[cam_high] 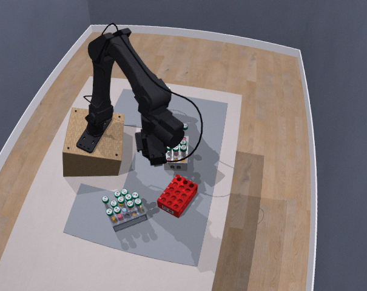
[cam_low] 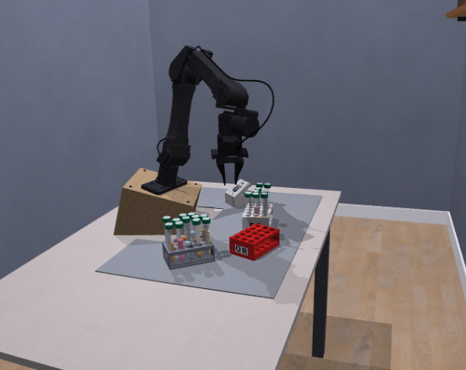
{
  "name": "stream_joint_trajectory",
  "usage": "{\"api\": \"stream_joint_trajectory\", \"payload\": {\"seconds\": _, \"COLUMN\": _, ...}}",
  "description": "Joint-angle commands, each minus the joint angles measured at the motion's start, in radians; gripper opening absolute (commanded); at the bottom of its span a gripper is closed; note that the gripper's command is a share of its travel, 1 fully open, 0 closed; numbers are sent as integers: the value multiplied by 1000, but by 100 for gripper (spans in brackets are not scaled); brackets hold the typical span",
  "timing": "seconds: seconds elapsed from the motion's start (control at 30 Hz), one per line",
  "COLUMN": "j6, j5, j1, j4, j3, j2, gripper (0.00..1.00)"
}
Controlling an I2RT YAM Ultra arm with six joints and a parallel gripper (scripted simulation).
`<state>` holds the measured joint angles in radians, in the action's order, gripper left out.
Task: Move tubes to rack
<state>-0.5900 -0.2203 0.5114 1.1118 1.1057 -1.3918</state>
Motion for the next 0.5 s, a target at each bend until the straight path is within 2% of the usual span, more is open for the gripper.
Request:
{"api": "stream_joint_trajectory", "payload": {"seconds": 0.0, "j6": -173, "j5": -9, "j1": 16, "j4": 8, "j3": 36, "j2": 29, "gripper": 30}}
{"api": "stream_joint_trajectory", "payload": {"seconds": 0.17, "j6": -338, "j5": -8, "j1": 16, "j4": 8, "j3": 36, "j2": 29, "gripper": 30}}
{"api": "stream_joint_trajectory", "payload": {"seconds": 0.23, "j6": -338, "j5": -8, "j1": 16, "j4": 8, "j3": 36, "j2": 29, "gripper": 30}}
{"api": "stream_joint_trajectory", "payload": {"seconds": 0.4, "j6": -509, "j5": -6, "j1": 15, "j4": 8, "j3": 36, "j2": 30, "gripper": 30}}
{"api": "stream_joint_trajectory", "payload": {"seconds": 0.47, "j6": -520, "j5": -1, "j1": 11, "j4": 7, "j3": 36, "j2": 31, "gripper": 30}}
